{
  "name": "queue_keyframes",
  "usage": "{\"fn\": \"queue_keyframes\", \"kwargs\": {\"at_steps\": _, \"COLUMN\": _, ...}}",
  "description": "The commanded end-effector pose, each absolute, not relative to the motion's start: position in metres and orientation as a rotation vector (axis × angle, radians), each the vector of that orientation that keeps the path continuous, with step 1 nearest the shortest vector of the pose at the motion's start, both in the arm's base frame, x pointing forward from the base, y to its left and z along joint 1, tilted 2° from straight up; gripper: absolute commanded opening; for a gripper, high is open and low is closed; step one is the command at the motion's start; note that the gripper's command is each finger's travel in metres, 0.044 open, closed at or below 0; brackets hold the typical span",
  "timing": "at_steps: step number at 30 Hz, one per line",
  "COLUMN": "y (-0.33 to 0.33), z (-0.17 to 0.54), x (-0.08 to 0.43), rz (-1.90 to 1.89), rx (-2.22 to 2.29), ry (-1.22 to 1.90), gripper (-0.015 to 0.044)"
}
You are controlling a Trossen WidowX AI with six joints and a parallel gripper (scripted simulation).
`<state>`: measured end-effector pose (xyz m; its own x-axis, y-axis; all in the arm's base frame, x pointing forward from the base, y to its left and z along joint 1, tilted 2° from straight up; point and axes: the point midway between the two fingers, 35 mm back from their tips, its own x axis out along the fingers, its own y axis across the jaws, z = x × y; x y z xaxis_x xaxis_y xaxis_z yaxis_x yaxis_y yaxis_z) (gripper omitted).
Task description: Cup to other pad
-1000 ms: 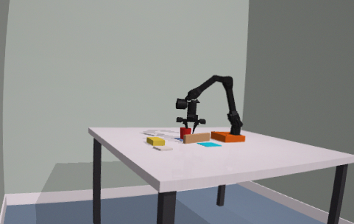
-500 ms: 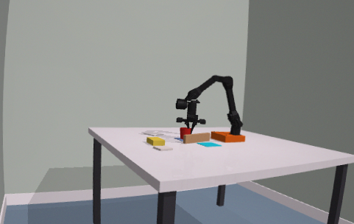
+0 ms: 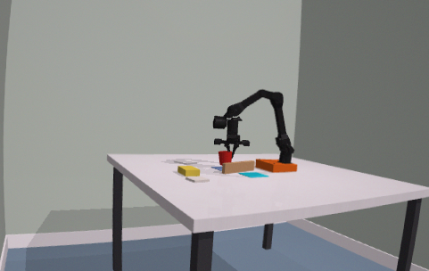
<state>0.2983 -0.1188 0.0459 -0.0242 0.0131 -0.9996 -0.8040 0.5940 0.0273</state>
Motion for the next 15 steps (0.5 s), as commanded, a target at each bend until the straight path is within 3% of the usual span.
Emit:
{"fn": "queue_keyframes", "kwargs": {"at_steps": 1, "y": -0.120, "z": 0.062, "x": 0.302, "rz": 0.740, "rx": -0.722, "ry": 1.447, "gripper": 0.0000}}
{"fn": "queue_keyframes", "kwargs": {"at_steps": 15, "y": -0.120, "z": 0.103, "x": 0.297, "rz": 0.743, "rx": -0.719, "ry": 1.447, "gripper": 0.0000}}
